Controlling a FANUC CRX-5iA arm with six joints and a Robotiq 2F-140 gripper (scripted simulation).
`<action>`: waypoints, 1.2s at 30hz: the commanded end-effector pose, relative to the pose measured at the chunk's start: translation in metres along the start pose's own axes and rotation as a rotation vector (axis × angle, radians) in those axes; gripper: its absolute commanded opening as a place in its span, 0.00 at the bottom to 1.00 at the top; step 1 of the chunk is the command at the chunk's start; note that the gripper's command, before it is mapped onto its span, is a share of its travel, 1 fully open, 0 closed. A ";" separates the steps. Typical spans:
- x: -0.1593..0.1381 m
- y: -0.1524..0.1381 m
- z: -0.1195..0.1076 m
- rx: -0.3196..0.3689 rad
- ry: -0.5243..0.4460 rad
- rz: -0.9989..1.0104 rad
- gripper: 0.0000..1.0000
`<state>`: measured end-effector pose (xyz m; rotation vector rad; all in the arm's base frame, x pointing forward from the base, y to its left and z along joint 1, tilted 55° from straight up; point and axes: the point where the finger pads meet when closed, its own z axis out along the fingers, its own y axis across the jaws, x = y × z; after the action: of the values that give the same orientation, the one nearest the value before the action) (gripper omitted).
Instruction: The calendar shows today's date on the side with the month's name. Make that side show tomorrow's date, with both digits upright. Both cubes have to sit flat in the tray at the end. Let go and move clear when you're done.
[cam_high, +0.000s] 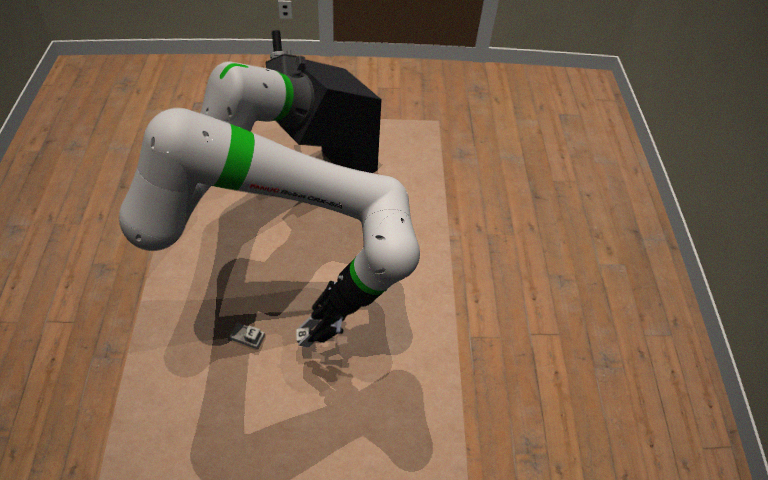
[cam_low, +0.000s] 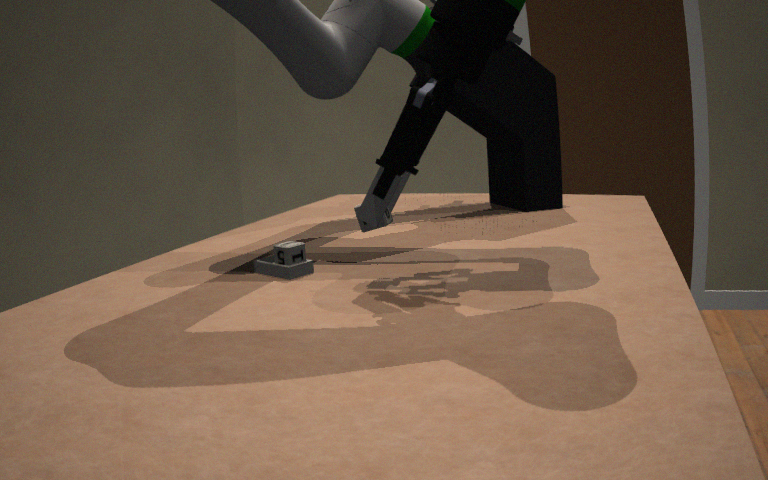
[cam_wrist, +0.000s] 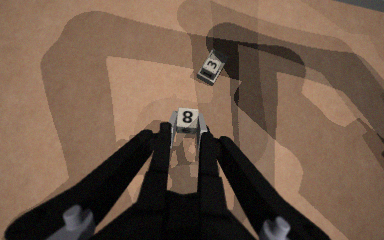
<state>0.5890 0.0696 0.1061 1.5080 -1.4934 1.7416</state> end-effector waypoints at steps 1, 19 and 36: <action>0.001 0.000 0.001 -0.002 -0.033 0.000 0.25; 0.007 0.000 0.003 -0.006 -0.319 -0.002 0.25; 0.013 0.002 0.006 -0.010 -0.581 -0.005 0.25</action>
<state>0.5861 0.0613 0.1170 2.0854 -1.7275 1.3896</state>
